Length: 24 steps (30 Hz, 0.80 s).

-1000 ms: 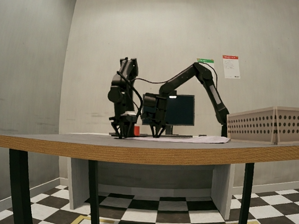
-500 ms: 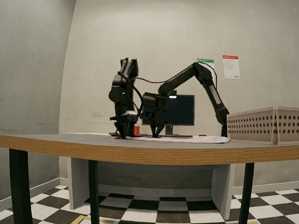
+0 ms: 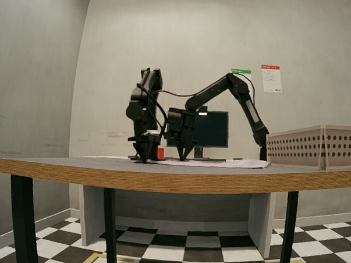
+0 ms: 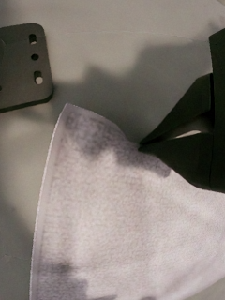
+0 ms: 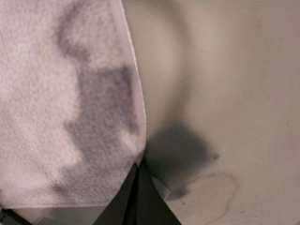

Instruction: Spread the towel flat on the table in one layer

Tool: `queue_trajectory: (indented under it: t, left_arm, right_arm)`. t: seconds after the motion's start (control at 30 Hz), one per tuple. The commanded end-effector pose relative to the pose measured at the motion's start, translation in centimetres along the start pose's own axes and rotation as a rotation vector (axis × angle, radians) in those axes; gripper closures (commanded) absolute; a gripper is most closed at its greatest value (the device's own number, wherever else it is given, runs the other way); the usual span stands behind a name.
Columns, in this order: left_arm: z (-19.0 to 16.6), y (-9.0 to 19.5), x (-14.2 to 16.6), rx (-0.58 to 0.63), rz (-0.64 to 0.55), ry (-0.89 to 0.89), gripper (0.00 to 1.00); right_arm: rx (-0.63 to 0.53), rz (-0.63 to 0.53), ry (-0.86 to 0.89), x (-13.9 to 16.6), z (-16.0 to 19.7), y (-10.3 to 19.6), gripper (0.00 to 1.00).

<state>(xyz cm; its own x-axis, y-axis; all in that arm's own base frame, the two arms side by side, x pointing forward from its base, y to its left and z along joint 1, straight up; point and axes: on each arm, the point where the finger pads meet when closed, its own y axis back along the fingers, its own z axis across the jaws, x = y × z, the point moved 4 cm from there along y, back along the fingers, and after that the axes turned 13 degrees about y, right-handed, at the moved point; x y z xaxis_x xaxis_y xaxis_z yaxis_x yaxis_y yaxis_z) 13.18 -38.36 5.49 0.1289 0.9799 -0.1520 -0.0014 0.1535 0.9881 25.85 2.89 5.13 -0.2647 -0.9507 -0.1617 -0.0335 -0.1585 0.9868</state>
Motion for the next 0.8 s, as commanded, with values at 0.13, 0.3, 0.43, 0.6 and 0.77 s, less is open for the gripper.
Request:
queue_trajectory:
  t: [0.13,0.3,0.43,0.6,0.77]
  left_arm:
    - [-0.9,4.1,-1.1,0.018,-0.029,-0.004,1.0]
    - [-1.5,2.0,0.4,0.05,0.037,-0.002,1.0]
    - [-1.3,2.4,0.0,0.043,0.023,-0.003,1.0]
    - [-1.3,2.4,0.0,0.043,0.023,-0.003,1.0]
    - [-1.3,2.4,0.0,0.043,0.023,-0.003,1.0]
  right_arm:
    - [0.052,0.019,0.005,0.6,-0.9,3.2,1.0]
    - [0.038,0.023,0.006,0.6,-1.0,2.5,1.0]
    - [0.05,0.019,0.007,0.5,-1.3,2.5,1.0]
    - [0.05,0.019,0.006,0.5,-1.3,2.5,1.0]
    - [0.05,0.019,0.006,0.5,-1.3,2.5,1.0]
